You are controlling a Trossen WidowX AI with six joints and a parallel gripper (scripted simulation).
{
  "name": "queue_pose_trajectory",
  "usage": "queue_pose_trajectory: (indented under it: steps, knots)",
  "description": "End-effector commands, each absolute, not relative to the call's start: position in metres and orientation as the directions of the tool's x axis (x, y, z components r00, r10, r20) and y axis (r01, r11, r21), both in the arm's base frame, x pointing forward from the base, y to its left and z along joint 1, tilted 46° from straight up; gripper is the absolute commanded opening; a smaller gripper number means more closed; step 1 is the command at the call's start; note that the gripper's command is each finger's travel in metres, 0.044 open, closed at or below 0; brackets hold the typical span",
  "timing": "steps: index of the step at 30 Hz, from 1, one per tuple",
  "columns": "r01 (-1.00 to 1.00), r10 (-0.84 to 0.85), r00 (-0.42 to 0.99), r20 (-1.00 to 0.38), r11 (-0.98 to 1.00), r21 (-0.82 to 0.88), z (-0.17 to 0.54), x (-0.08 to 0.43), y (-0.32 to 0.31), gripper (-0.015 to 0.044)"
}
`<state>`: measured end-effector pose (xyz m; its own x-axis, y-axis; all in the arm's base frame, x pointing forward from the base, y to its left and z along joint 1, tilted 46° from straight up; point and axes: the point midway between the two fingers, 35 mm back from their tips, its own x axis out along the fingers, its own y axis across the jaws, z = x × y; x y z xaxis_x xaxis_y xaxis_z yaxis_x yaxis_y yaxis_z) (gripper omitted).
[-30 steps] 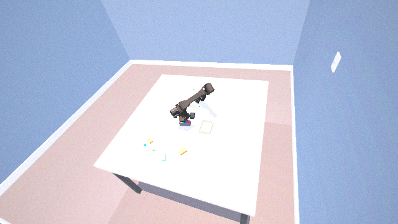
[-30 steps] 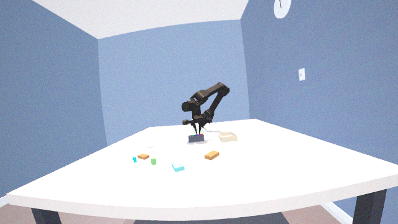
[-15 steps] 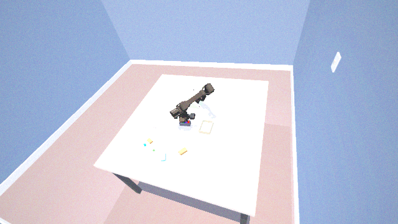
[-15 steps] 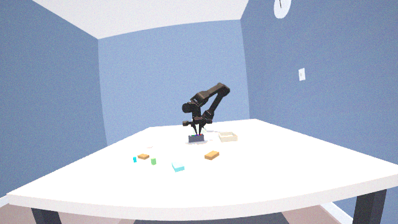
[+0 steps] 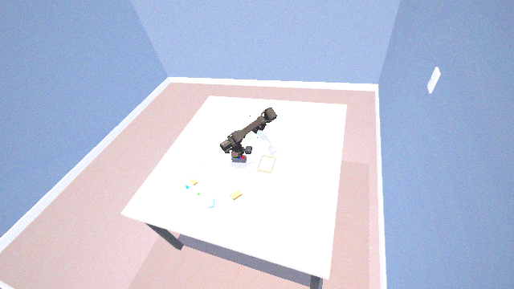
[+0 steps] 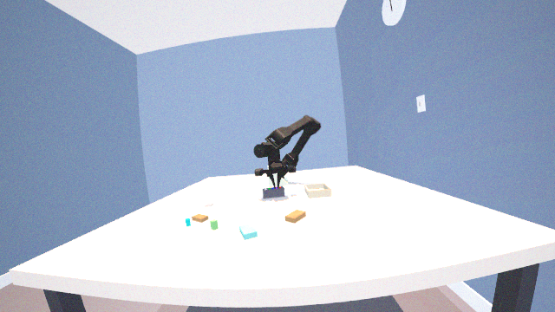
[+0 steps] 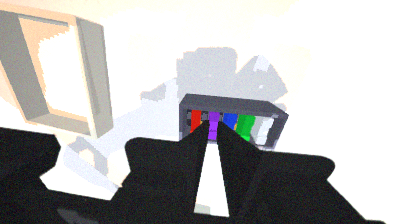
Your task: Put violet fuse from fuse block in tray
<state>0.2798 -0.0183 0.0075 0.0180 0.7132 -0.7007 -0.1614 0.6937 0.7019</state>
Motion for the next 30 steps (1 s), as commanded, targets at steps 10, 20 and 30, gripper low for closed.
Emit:
queue_pose_trajectory:
  steps: [10,20,30]
  knots:
    - [-0.162,0.713,0.018,-0.701,0.694,0.702,0.0097,0.2801,-0.0206,0.0]
    - [-0.161,0.713,0.018,-0.701,0.694,0.702,0.013,0.2802,-0.0242,0.0]
    - [-0.16,0.713,0.018,-0.701,0.694,0.702,0.0163,0.2802,-0.0278,0.0]
